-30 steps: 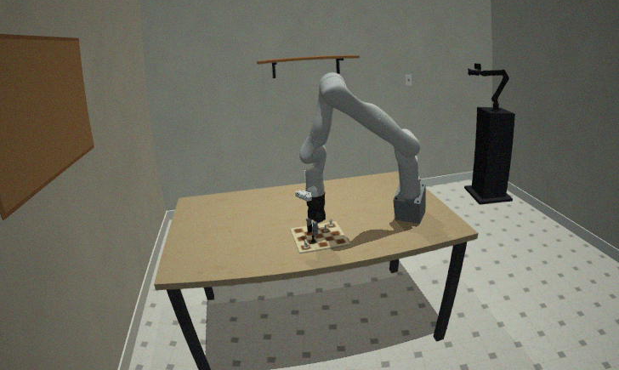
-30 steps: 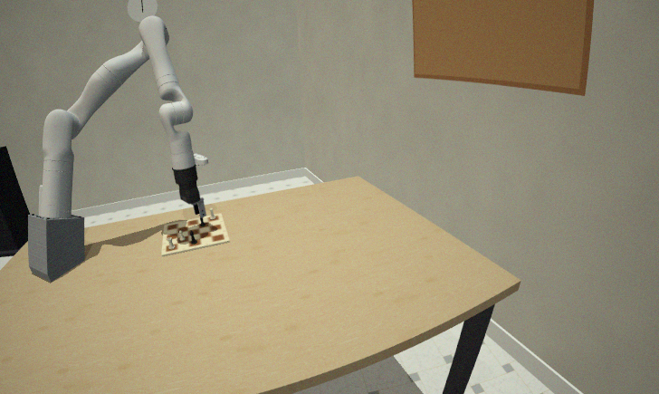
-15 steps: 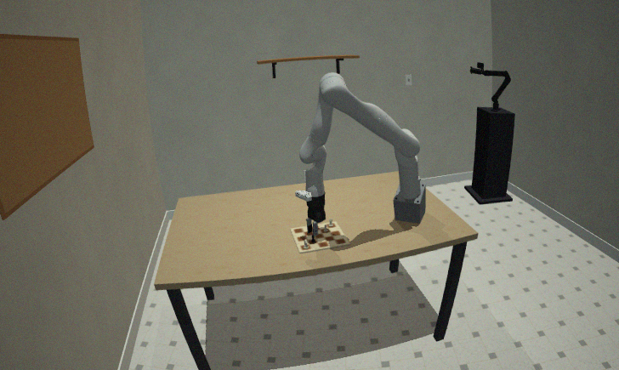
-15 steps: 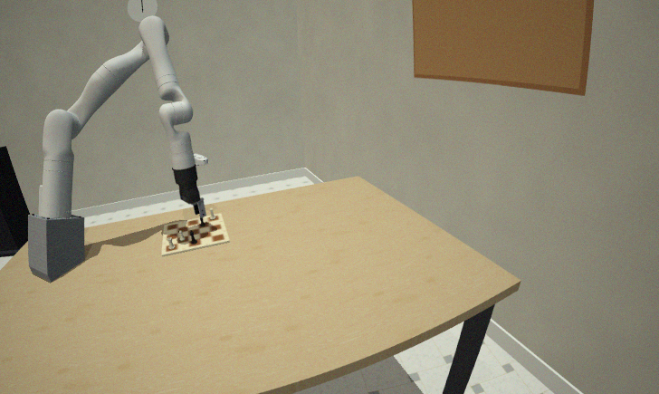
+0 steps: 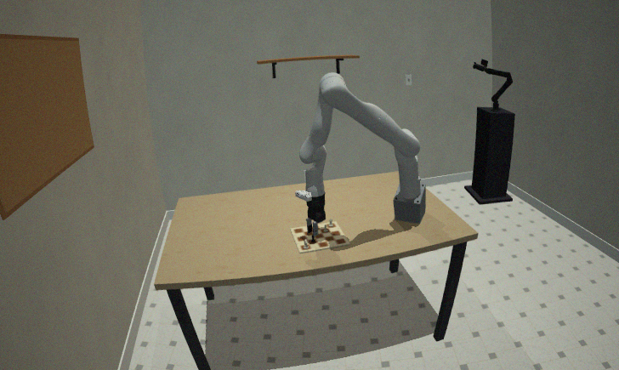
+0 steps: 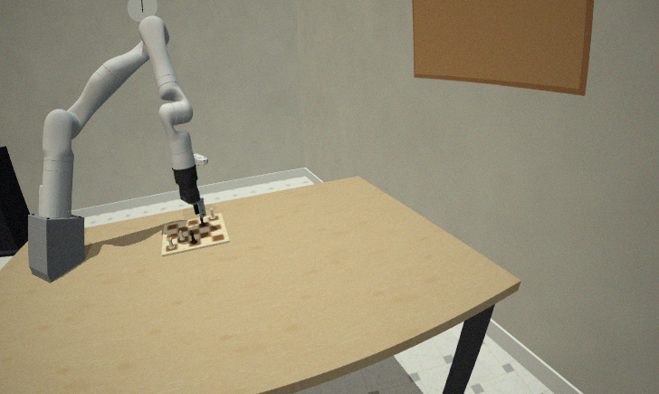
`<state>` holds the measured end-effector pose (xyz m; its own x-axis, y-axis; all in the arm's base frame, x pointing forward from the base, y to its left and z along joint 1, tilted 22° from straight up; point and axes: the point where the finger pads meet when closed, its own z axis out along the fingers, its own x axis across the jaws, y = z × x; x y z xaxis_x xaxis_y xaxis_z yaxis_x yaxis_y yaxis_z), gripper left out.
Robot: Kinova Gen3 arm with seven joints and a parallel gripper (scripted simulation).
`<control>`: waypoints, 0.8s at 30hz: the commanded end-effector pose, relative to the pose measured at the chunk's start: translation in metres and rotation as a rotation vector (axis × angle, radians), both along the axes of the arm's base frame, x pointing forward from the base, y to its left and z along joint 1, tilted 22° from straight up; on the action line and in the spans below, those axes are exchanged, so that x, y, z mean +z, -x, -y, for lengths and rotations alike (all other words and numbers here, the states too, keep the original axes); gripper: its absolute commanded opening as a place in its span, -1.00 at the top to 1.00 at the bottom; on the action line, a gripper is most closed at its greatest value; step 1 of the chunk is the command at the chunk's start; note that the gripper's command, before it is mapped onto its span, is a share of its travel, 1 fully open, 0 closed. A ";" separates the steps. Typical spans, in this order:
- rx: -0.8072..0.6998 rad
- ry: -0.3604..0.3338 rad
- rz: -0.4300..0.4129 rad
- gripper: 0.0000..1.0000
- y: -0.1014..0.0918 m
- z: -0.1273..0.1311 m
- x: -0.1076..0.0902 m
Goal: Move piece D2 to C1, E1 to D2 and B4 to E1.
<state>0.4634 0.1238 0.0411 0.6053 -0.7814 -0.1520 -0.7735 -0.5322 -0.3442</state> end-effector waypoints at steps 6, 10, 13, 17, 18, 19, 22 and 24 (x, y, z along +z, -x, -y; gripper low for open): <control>-0.001 0.000 0.002 -0.36 -0.001 0.000 0.000; -0.001 0.000 0.002 -0.36 -0.001 -0.001 -0.002; -0.001 0.000 0.002 -0.36 -0.002 -0.002 -0.006; -0.001 0.000 0.002 -0.36 -0.003 -0.005 -0.013; -0.001 0.000 0.002 -0.36 -0.004 -0.005 -0.015; -0.001 0.000 0.002 -0.36 -0.004 -0.006 -0.017; -0.001 0.000 0.002 -0.36 -0.005 -0.008 -0.022; -0.001 0.000 0.002 -0.36 -0.006 -0.009 -0.025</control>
